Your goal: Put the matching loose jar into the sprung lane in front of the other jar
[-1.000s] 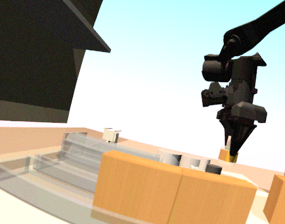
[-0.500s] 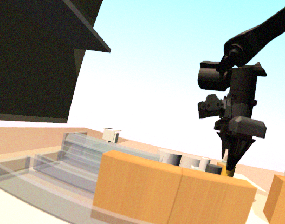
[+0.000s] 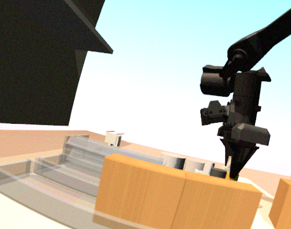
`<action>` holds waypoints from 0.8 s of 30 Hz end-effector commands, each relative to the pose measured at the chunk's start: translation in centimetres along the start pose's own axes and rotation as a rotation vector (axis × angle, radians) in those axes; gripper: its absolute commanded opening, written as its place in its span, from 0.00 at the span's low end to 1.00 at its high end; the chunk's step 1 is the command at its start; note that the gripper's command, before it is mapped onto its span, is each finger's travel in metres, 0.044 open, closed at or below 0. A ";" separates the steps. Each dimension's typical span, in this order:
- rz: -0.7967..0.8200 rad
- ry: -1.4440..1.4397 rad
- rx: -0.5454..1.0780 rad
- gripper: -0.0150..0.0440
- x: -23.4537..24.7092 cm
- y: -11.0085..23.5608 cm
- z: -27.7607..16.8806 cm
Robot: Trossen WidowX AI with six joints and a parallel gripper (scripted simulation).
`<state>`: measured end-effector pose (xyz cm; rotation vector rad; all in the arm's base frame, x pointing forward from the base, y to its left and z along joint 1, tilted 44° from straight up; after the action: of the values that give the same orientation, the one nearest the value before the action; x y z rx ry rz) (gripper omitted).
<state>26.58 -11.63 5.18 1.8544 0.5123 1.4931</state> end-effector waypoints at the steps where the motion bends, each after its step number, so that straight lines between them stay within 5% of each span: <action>1: 0.003 0.001 -0.008 0.25 0.1 0.1 0.4; 24: 0.003 0.001 -0.008 0.25 0.2 0.1 1.4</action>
<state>27.30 -11.69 5.06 1.8723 0.5127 1.4821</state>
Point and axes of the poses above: the point midway between the two fingers, 35 mm back from their tips, its own y axis back along the fingers, its own x axis across the jaws, z = x × y, the point moved 7 cm from there along y, back along the fingers, and after that the axes turned 10 degrees about -y, right-handed, at the moved point
